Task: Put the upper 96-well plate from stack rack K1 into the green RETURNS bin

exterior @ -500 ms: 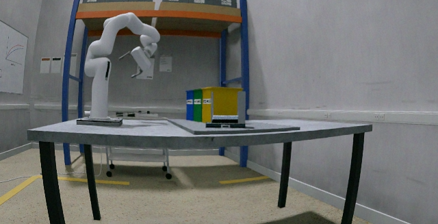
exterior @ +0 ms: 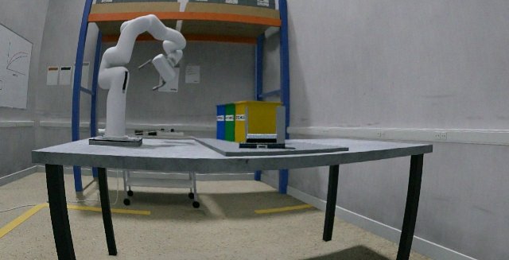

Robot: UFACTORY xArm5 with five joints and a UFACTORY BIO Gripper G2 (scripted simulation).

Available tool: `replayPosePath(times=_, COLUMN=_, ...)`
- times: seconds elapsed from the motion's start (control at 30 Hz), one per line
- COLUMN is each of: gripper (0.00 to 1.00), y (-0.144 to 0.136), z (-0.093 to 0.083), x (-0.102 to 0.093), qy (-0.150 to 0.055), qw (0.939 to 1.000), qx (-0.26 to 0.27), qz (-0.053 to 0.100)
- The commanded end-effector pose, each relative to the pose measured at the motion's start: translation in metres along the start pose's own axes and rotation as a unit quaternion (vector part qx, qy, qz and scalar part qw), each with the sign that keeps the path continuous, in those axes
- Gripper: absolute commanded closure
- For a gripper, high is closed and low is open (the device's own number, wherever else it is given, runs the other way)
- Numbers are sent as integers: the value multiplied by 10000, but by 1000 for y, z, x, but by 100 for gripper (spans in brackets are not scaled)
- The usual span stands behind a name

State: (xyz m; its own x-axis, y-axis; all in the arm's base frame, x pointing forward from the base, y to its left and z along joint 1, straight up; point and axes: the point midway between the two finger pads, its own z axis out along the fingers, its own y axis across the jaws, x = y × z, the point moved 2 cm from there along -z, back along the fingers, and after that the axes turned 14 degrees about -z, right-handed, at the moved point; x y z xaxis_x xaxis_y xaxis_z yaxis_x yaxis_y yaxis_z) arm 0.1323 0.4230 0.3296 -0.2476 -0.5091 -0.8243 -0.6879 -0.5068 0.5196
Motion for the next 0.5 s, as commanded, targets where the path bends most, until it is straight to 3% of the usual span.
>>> replayPosePath(times=0.0, gripper=0, y=2, z=0, x=0, qy=-2, qw=10000, qx=-33, qz=19)
replayPosePath(times=0.03, gripper=0, y=2, z=0, x=0, qy=-2, qw=10000, qx=-33, qz=19)
replayPosePath(times=0.07, gripper=63, y=2, z=0, x=0, qy=-2, qw=10000, qx=-33, qz=19)
replayPosePath(times=0.17, gripper=63, y=-5, z=-11, x=2, qy=-106, qw=9989, qx=442, qz=-87)
replayPosePath(times=0.2, gripper=63, y=-10, z=-13, x=1, qy=-160, qw=9979, qx=603, qz=-191)
replayPosePath(times=0.37, gripper=63, y=-27, z=-24, x=2, qy=-169, qw=9976, qx=643, qz=-204)
replayPosePath(times=0.47, gripper=63, y=-36, z=-34, x=4, qy=-268, qw=9929, qx=1120, qz=-312)
